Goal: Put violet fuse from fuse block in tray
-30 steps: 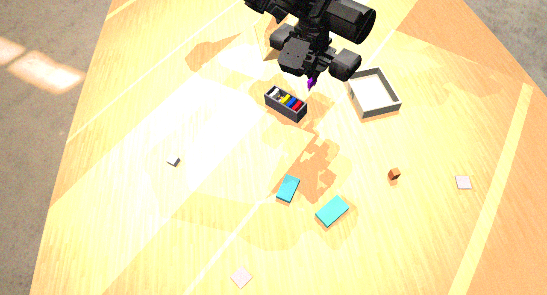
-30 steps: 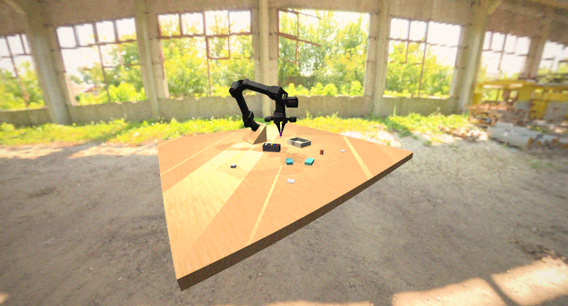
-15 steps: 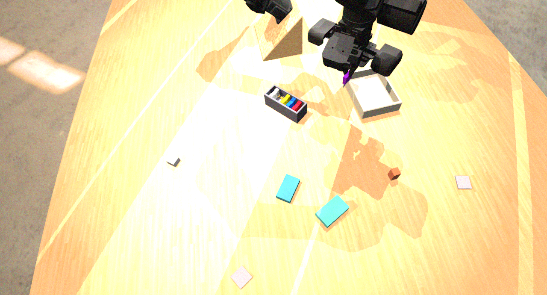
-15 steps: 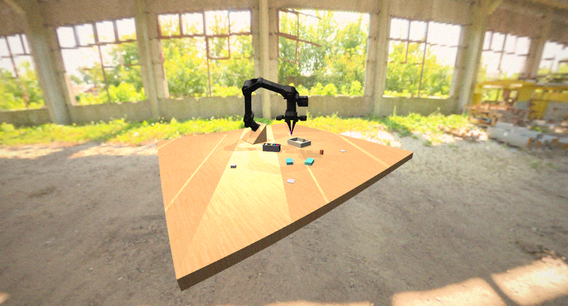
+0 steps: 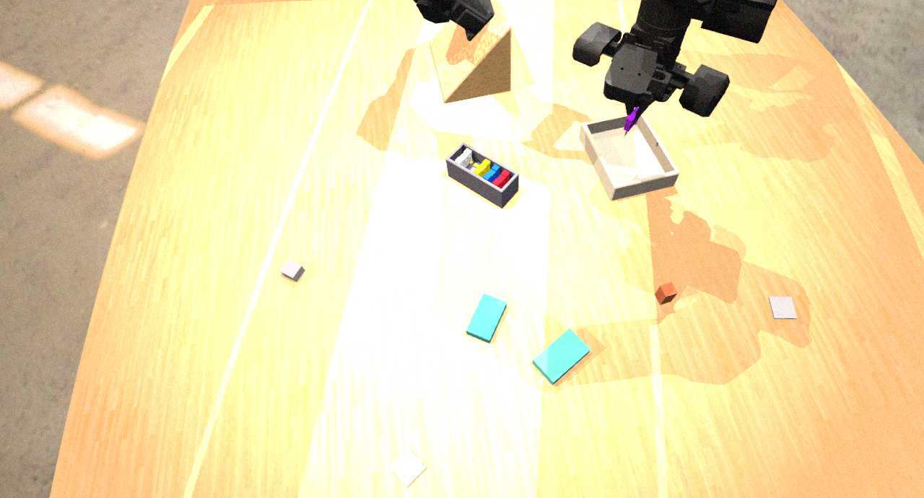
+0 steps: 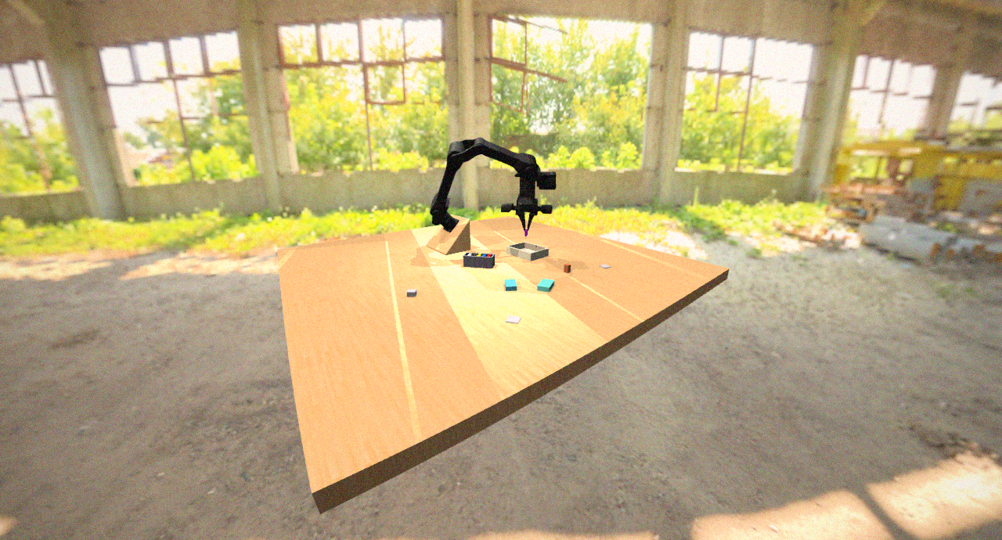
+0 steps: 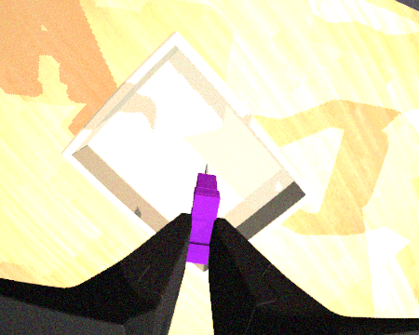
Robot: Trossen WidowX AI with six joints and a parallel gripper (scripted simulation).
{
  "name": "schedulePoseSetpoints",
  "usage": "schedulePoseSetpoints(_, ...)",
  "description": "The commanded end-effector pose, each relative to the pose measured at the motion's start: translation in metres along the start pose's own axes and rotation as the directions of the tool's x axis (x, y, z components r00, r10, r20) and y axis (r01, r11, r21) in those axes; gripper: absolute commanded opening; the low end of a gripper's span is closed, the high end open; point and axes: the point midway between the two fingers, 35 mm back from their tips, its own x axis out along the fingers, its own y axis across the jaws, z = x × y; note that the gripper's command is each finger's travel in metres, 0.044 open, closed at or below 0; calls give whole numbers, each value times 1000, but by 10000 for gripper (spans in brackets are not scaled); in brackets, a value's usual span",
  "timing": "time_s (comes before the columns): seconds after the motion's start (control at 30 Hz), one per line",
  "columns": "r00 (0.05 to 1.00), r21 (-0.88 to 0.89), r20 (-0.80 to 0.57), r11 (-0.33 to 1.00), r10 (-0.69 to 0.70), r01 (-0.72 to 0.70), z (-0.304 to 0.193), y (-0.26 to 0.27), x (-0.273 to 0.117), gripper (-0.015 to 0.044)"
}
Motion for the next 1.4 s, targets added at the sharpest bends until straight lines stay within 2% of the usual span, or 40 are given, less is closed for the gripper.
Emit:
schedulePoseSetpoints(0.0,1000,10,-5,1000,5,-5,-5,5,0,0)
schedulePoseSetpoints(0.93,1000,11,-4,1000,5,-5,-5,6,39,0)
schedulePoseSetpoints(1.2,1000,11,-4,1000,5,-4,-5,6,40,0)
schedulePoseSetpoints(1.37,1000,19,-11,1000,10,-10,-5,7,37,131)
